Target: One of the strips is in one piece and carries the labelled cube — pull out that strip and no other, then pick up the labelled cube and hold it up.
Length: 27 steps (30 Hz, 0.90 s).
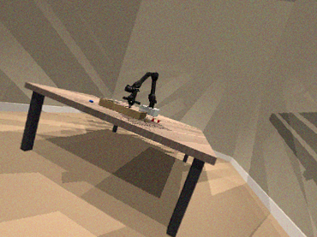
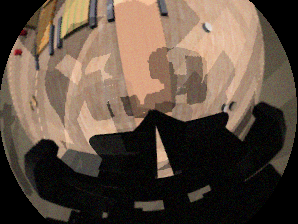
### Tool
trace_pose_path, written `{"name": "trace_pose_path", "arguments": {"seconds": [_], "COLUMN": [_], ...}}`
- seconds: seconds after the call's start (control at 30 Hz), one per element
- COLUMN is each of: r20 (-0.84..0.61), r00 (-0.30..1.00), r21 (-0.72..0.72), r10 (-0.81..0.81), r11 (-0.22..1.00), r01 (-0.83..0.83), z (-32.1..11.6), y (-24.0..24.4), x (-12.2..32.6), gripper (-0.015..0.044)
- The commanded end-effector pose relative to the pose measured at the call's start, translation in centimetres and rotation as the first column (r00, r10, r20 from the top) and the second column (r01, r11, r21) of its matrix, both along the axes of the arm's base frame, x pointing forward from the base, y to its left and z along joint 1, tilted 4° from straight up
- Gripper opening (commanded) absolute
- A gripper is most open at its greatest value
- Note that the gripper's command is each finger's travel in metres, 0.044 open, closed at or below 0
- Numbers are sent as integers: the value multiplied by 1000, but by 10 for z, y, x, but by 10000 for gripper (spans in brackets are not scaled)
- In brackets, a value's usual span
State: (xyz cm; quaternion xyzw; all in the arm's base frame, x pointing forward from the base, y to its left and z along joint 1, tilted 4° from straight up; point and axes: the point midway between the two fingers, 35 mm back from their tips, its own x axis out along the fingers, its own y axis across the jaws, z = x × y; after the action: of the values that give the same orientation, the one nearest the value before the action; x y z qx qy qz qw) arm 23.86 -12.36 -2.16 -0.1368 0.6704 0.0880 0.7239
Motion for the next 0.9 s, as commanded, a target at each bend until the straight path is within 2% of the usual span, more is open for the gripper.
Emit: {"name": "trace_pose_path", "arguments": {"seconds": [0.0, 0.73, 0.87], "r20": [-22, -22, -17], "r00": [1000, 1000, 1000], "r21": [4, 4, 3], "r10": [-1, -1, -1], "r11": [1000, 1000, 1000], "r01": [1, 1, 1], "z": [-4, -4, 32], "y": [1, 1, 1], "x": [-8, -8, -1], "gripper": [0, 0, 0]}}
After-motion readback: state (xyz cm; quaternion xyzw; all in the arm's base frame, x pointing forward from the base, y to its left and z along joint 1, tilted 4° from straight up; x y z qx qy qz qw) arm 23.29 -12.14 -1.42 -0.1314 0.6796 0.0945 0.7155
